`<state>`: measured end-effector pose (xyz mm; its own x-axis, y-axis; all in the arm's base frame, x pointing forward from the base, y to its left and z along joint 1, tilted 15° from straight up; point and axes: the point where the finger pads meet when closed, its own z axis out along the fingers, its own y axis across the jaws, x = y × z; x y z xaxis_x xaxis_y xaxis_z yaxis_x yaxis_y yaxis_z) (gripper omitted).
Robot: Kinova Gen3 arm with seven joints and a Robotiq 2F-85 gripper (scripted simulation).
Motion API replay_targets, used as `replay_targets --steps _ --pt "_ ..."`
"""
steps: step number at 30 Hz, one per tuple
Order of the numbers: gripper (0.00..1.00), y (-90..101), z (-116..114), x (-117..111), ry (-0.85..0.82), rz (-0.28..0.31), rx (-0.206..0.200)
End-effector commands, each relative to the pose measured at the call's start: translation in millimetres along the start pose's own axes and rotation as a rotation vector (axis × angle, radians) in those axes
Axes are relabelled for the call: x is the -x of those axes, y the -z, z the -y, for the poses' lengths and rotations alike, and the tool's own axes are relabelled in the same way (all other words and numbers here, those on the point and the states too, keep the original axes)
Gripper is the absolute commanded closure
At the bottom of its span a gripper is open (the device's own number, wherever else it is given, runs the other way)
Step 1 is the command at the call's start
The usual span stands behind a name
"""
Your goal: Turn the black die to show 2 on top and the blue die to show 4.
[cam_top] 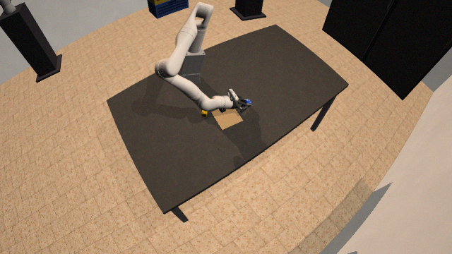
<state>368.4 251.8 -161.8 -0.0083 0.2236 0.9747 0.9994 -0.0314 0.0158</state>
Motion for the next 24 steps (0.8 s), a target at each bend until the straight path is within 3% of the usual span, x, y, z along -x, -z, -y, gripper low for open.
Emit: replay_targets --steps 1,24 --pt "0.74 0.4 -0.6 -0.5 0.001 0.000 0.001" --pt "0.74 -1.2 -0.6 2.4 0.001 0.000 0.001"
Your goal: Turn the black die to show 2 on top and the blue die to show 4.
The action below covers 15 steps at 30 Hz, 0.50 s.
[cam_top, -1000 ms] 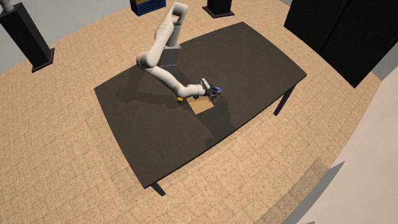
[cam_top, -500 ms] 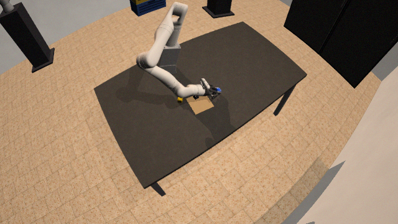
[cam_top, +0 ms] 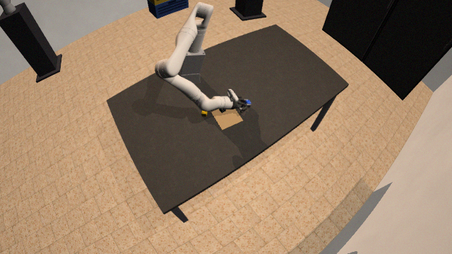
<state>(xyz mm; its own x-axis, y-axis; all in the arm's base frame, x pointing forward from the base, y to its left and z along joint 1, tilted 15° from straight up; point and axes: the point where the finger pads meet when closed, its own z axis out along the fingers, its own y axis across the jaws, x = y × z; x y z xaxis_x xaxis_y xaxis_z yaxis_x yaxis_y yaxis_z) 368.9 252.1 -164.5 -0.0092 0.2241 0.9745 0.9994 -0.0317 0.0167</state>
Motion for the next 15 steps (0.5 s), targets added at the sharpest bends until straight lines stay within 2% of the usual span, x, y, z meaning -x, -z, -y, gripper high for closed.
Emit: replay_targets --steps 1,15 --pt "0.74 -0.6 -0.2 0.5 0.000 -0.001 0.000" --pt "0.74 -3.2 -0.2 5.3 0.000 -0.001 0.000"
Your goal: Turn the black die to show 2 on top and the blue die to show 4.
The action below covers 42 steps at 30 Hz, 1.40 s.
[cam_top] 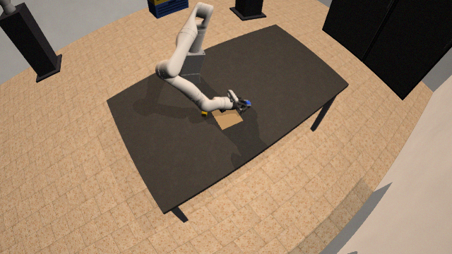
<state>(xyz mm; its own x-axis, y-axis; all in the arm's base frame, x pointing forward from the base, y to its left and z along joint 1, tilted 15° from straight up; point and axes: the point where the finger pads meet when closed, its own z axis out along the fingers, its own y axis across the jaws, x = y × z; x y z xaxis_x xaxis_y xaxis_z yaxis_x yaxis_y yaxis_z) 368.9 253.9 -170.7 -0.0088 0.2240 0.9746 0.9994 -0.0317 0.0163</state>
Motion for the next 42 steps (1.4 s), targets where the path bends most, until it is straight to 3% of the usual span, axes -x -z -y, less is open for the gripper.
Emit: replay_targets --steps 1,33,42 --pt "0.74 0.0 -0.3 -0.4 0.001 -0.001 0.000" --pt "0.74 0.0 -0.3 -0.4 0.001 -0.001 0.000" --pt "0.62 0.0 -0.3 -0.4 0.001 -0.001 0.000"
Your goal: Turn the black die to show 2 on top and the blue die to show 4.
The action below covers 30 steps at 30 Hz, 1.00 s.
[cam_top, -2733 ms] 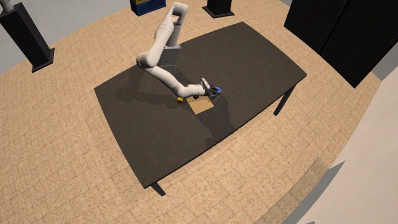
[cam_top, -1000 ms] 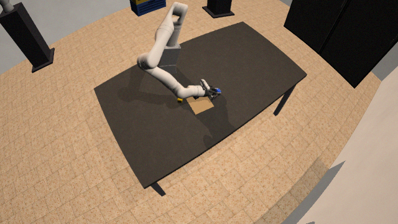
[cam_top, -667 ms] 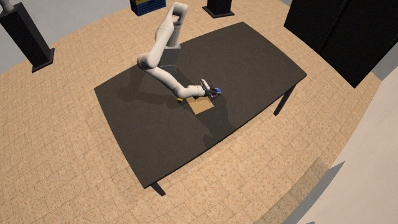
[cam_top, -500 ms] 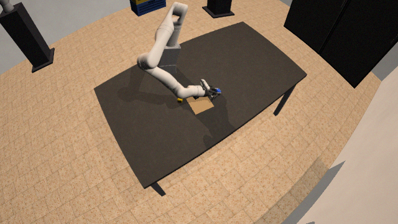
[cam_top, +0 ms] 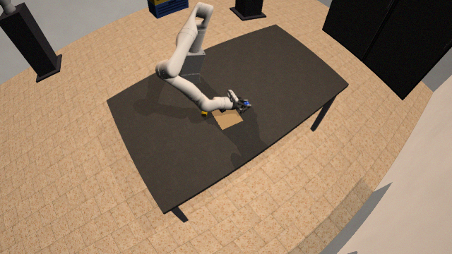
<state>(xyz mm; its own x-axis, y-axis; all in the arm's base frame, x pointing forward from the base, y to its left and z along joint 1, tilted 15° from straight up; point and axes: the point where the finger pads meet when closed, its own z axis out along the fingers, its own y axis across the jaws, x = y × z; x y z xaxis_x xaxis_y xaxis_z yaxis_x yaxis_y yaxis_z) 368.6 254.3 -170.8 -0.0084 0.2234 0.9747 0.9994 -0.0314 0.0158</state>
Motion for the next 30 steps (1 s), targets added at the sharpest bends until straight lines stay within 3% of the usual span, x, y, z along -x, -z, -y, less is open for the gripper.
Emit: replay_targets --steps 1,6,30 --pt "0.62 0.4 -0.6 -0.4 0.001 0.000 0.001" --pt "0.54 0.4 -0.6 -0.4 0.001 0.000 0.001" --pt "0.54 0.4 -0.6 -0.4 0.001 0.000 0.001"
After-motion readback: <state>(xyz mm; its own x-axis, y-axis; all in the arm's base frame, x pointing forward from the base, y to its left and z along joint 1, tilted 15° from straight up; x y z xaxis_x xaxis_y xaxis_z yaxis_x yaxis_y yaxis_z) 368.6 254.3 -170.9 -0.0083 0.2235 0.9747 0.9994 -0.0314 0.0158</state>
